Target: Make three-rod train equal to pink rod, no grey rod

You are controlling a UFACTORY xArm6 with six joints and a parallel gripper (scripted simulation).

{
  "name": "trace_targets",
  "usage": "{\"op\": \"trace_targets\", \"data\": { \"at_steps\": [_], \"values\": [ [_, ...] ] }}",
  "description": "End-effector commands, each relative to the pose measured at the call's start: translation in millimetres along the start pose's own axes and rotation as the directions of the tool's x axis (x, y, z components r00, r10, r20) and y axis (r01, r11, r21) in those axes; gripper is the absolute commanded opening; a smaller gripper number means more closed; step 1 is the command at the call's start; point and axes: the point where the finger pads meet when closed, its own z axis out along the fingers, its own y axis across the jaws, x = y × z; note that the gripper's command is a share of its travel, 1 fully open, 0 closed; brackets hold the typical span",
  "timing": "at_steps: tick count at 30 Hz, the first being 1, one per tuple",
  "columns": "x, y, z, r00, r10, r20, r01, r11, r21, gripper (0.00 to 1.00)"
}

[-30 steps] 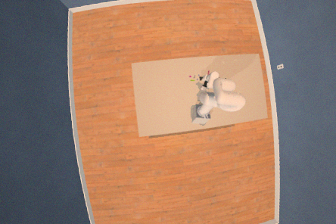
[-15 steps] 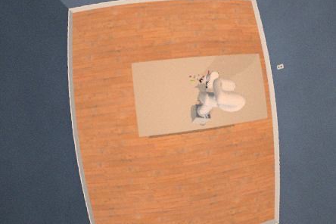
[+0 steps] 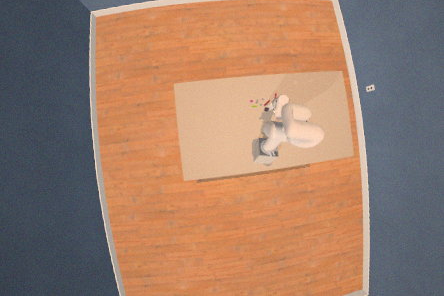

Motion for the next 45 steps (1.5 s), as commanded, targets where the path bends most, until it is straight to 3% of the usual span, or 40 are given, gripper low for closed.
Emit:
{"op": "trace_targets", "data": {
  "at_steps": [1,11,45],
  "values": [
    [-0.7,-0.8,-0.6,0.986,-0.162,0.024,0.163,0.986,-0.026,1.0],
    [-0.6,-0.9,-0.7,0.935,-0.355,0.029,0.355,0.935,-0.021,1.0],
    [-0.6,-0.9,-0.7,0.932,-0.361,0.029,0.361,0.932,-0.021,1.0]
  ]
}}
